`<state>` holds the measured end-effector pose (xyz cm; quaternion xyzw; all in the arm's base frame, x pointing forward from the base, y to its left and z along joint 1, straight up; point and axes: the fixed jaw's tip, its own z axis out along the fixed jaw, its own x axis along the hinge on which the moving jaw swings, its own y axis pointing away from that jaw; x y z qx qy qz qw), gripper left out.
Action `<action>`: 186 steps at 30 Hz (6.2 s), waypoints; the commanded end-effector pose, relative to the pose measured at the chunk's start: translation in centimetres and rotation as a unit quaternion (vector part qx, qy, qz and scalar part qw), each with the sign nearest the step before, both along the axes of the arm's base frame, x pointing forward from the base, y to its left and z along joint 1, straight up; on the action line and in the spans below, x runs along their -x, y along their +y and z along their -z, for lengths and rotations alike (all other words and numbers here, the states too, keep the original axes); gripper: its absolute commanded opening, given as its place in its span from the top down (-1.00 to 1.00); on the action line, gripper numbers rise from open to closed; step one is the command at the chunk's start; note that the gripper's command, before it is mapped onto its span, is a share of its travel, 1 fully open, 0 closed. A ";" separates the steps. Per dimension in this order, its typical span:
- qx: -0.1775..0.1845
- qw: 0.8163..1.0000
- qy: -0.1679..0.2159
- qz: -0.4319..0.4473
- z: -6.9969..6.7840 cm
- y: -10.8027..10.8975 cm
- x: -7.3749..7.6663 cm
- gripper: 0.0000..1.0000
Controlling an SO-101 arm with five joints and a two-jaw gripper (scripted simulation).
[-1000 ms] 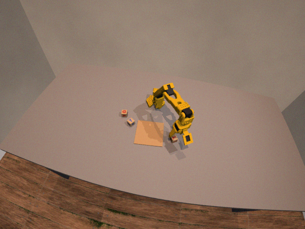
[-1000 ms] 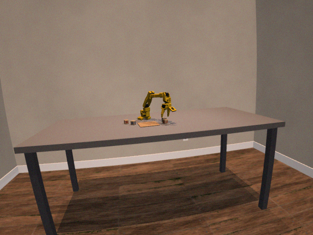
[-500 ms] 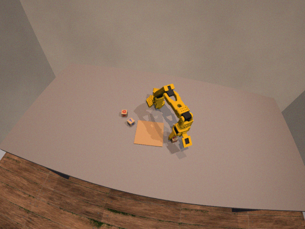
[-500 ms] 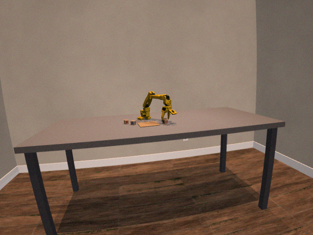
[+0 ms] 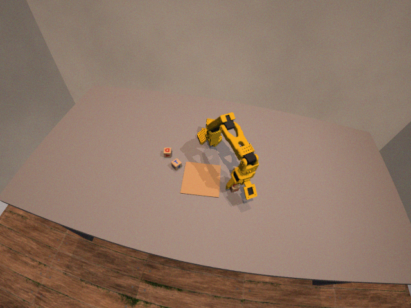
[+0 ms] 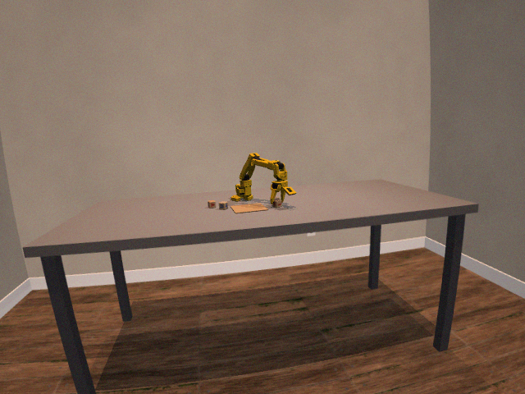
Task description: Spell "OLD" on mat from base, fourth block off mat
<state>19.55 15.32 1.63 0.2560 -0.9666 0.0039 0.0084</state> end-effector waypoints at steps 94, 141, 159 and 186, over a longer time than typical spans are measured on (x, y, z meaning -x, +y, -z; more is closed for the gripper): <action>-0.035 0.998 -0.050 -0.002 -5.4 -0.3 -1.0 1.00; -0.117 0.968 -0.209 0.077 -6.5 -4.6 -2.2 1.00; -0.153 0.927 -0.322 0.118 -6.5 -7.1 -3.3 1.00; -0.170 0.883 -0.412 0.147 -6.3 -9.2 -4.0 1.00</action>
